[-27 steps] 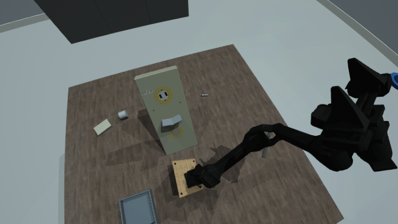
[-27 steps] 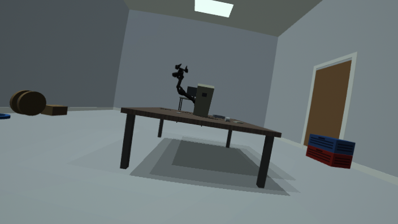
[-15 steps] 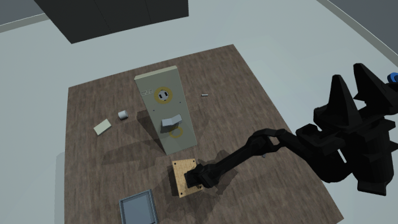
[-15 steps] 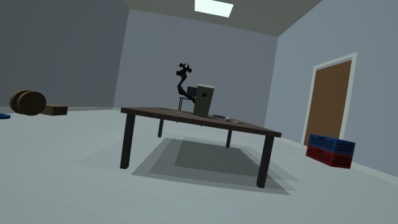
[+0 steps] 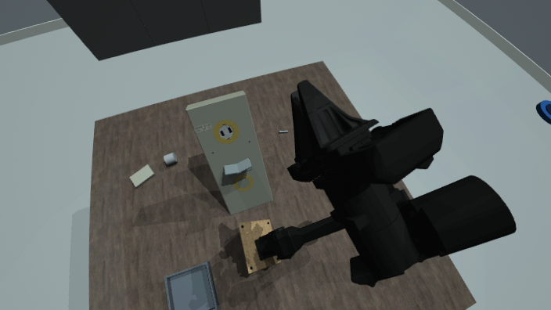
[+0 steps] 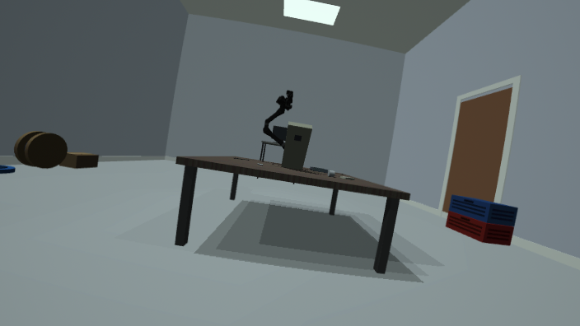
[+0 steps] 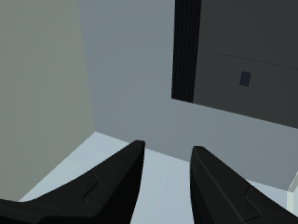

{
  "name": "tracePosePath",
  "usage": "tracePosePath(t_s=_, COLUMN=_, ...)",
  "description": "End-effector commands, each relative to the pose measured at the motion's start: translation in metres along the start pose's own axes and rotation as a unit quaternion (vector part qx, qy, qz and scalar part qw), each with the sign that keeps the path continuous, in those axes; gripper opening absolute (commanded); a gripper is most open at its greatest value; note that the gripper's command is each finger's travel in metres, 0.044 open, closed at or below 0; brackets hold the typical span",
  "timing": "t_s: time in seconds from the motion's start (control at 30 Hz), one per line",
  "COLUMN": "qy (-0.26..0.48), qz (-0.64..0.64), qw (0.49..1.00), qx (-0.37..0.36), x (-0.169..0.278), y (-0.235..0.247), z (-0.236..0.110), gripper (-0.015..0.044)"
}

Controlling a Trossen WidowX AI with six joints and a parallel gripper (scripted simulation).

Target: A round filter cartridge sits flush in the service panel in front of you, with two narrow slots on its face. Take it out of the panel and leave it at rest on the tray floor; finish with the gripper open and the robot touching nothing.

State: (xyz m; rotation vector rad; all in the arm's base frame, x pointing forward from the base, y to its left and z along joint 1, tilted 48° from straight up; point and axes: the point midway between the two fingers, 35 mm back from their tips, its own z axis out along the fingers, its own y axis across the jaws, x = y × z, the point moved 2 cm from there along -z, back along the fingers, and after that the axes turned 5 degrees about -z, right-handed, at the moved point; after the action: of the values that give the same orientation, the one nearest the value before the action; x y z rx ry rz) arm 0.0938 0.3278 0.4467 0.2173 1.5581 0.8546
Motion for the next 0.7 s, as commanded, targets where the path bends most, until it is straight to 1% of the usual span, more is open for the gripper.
tracePosePath(t_s=0.0, qy=0.008, qz=-0.130, qw=0.990, qx=0.047, x=0.030, y=-0.032, z=0.030, gripper=0.0097)
tracePosePath(t_s=0.13, qy=0.034, qz=-0.270, qw=0.956, qx=0.110, x=0.060, y=-0.080, z=0.062, gripper=0.0097)
tracePosePath(t_s=0.3, qy=0.094, qz=-0.425, qw=0.879, qx=0.194, x=0.087, y=-0.154, z=0.091, gripper=0.0097)
tracePosePath(t_s=0.47, qy=0.180, qz=-0.547, qw=0.770, qx=0.275, x=0.101, y=-0.237, z=0.103, gripper=0.0097)
tracePosePath(t_s=0.67, qy=0.306, qz=-0.637, qw=0.614, qx=0.352, x=0.102, y=-0.333, z=0.091, gripper=0.0097)
